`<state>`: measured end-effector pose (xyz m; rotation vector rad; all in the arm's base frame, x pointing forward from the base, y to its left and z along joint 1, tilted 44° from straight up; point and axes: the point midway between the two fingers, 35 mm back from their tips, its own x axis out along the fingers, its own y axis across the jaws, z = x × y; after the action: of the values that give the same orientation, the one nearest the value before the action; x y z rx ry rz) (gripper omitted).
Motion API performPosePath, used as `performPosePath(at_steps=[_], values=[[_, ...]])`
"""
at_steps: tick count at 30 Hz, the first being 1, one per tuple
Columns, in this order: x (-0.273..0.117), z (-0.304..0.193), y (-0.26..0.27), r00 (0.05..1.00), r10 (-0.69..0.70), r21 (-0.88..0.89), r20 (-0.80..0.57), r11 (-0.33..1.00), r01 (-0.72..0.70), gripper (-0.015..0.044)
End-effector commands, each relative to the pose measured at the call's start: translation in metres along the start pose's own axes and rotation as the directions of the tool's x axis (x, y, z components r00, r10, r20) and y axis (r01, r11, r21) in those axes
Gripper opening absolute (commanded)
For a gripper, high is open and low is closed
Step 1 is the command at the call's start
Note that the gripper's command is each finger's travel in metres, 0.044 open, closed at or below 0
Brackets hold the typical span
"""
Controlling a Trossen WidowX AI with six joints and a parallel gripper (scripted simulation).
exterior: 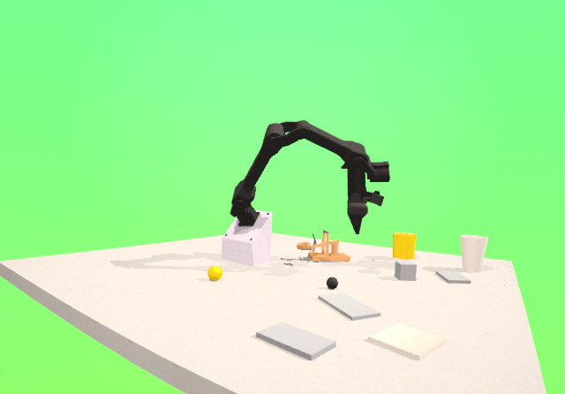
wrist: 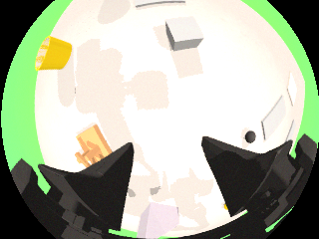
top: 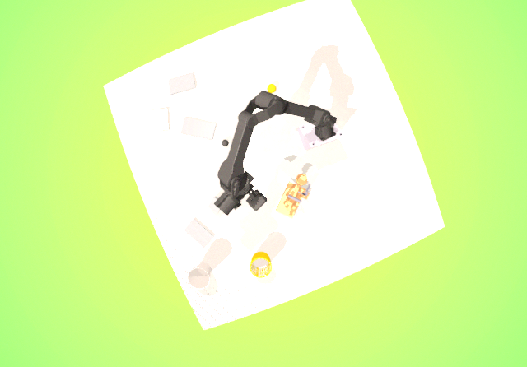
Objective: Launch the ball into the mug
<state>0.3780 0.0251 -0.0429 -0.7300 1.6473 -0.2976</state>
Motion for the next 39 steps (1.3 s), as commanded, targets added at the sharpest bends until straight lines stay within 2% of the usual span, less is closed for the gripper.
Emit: performPosePath(at_steps=[1, 11, 39], values=[[0.014, -0.01, -0.069, 1.0, -0.022, 0.116, -0.009, 0.993, 0.023, 0.03], [0.043, -0.061, -0.205, 0.993, -0.095, 0.365, -0.07, 0.924, 0.114, 0.03], [0.08, -0.067, -0.211, 0.993, -0.097, 0.369, -0.072, 0.922, 0.117, 0.03]])
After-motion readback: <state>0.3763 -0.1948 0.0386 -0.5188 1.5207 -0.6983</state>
